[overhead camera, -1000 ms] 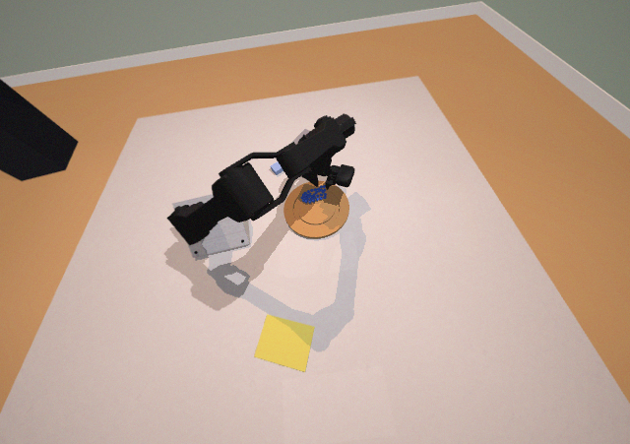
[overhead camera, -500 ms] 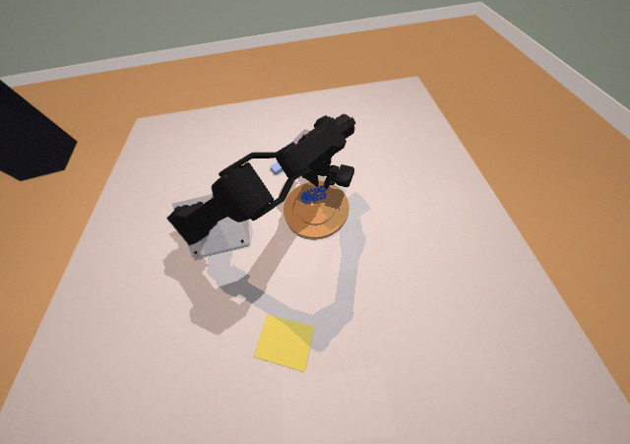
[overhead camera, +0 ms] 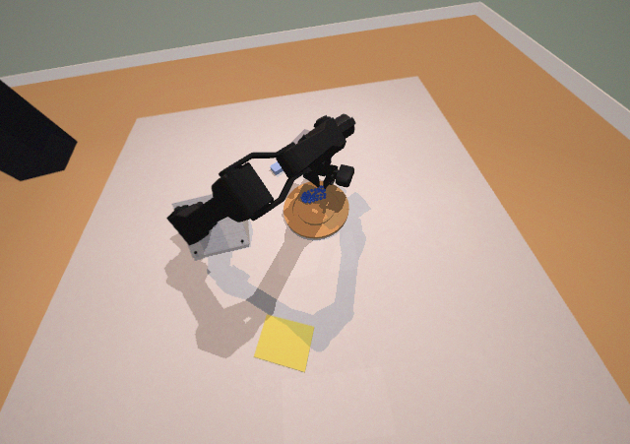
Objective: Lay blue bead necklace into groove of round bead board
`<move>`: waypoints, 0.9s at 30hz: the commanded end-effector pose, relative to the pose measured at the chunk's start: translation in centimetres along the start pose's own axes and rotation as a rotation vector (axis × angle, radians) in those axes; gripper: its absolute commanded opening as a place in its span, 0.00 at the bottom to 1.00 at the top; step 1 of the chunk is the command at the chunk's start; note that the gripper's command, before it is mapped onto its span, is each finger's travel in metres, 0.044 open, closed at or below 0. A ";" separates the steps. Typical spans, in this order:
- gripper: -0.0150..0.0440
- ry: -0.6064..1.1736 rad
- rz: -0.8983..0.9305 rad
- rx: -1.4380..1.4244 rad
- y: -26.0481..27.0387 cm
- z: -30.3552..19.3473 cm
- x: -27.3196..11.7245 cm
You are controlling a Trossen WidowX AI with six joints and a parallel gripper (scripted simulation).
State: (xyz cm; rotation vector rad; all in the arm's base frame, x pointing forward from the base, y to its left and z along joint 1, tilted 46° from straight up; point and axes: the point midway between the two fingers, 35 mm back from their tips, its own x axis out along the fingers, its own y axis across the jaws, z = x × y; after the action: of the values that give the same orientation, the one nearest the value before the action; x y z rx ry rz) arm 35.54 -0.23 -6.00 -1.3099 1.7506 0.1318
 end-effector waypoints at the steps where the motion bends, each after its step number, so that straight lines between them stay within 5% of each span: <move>1: 0.25 0.000 0.000 0.001 0.0 0.0 0.0; 3: 0.25 0.000 0.000 0.001 0.0 0.0 0.0; 20: 1.00 0.006 -0.001 -0.005 0.0 0.0 -0.6; 27: 1.00 0.006 -0.001 -0.005 0.0 0.0 -0.6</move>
State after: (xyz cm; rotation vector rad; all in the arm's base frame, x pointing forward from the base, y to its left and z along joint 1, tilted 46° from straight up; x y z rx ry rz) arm 35.55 0.21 -5.63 -1.3182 1.7546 0.1352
